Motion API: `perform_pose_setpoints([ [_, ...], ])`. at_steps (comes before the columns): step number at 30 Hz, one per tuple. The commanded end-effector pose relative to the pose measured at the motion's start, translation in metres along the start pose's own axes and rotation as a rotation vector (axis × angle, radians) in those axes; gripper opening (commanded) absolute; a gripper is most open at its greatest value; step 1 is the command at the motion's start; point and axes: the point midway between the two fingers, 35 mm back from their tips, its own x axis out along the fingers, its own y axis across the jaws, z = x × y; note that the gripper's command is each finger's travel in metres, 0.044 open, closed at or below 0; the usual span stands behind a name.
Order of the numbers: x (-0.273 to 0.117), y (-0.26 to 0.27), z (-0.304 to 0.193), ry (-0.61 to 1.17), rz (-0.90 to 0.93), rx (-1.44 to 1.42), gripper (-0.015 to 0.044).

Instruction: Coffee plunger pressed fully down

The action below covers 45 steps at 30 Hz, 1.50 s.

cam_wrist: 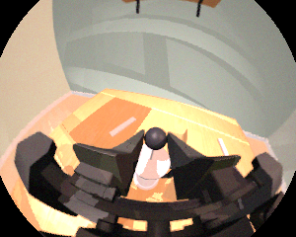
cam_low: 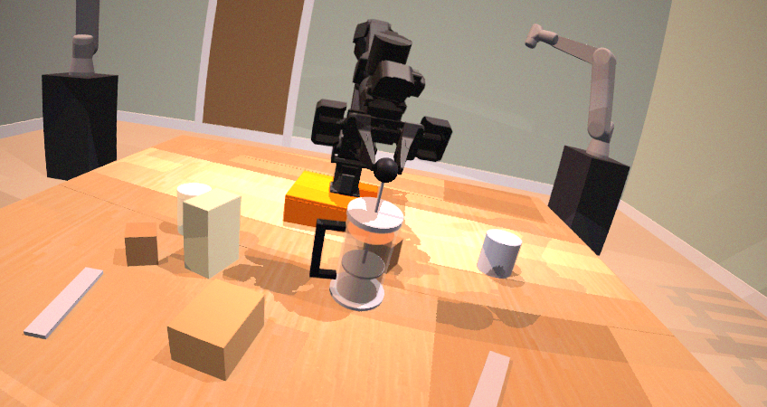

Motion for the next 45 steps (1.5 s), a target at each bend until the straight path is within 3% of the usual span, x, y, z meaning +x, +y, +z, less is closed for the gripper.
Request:
perform_pose_setpoints([
  [1,0.0094,0.0002,-0.0302,0.099,0.001,0.014,0.0122],
  [45,0.0151,-0.0001,-0.0238,0.098,0.001,0.014,0.0122],
])
